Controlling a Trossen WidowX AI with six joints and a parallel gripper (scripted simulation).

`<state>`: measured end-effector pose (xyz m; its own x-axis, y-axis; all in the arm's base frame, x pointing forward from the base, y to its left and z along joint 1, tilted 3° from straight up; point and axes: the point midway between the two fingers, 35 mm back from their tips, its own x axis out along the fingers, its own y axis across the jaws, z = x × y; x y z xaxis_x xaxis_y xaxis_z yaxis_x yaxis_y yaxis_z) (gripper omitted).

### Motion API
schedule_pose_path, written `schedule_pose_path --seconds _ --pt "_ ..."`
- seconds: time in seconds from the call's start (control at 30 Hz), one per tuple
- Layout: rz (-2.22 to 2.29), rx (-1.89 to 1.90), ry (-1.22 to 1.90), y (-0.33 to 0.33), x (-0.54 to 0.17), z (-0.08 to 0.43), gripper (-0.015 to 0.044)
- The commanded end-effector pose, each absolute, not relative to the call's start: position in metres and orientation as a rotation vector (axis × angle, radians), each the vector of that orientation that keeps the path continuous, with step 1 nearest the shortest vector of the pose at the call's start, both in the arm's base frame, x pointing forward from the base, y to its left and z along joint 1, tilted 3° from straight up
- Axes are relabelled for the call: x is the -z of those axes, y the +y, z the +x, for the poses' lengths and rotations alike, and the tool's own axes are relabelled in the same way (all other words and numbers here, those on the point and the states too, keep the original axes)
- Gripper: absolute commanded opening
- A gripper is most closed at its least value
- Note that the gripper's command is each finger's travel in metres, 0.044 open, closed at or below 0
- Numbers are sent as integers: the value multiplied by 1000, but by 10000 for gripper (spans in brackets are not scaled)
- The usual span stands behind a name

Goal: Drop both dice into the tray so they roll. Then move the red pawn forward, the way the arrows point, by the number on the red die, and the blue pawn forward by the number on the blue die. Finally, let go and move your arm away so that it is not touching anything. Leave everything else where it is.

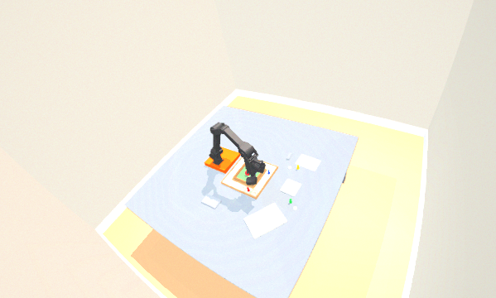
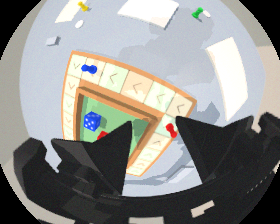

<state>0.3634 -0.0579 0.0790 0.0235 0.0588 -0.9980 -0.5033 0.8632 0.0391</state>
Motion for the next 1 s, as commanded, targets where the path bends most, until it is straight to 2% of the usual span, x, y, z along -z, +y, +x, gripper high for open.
schedule_pose_path --seconds 0.0,0.13,0.2,0.97 --pt "-391 -482 1480 -12 -85 377 200" --pt "-404 -492 1485 54 -92 387 200" --pt "-407 -494 1486 65 -93 387 200" --pt "-407 -494 1486 69 -66 390 200"
